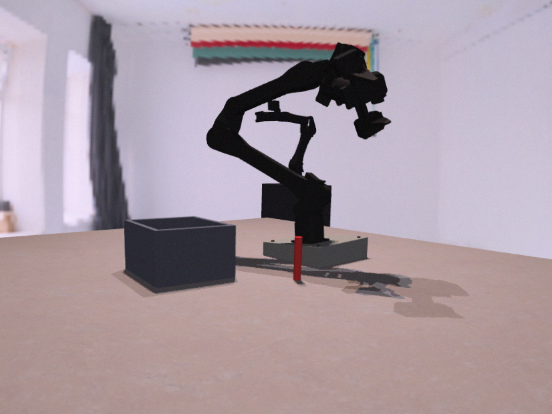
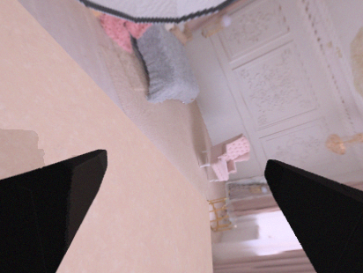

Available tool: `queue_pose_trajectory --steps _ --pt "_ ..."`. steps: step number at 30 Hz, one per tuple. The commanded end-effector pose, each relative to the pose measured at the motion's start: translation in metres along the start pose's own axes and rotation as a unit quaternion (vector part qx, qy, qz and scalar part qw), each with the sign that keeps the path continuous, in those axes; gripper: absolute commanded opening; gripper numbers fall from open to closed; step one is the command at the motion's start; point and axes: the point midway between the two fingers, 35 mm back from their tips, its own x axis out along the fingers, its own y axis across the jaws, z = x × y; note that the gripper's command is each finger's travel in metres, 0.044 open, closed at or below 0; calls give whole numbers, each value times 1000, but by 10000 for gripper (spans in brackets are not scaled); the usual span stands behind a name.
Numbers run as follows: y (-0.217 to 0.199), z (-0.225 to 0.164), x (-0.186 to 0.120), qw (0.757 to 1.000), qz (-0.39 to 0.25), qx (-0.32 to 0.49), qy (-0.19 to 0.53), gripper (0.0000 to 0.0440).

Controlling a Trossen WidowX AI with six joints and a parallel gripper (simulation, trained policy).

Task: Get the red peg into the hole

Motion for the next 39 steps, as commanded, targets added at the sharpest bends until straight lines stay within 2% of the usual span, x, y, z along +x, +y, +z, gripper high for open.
queue_pose_trajectory --steps 1,10,20,29,39 --pt "-11 3 3 998 -3 62 6 440" --pt "-33 -2 14 976 -13 213 39 440" --pt "-44 -24 35 923 -23 370 103 440" --pt "-41 -56 53 850 -37 495 175 440" --pt "-32 -98 65 745 -62 615 253 440"
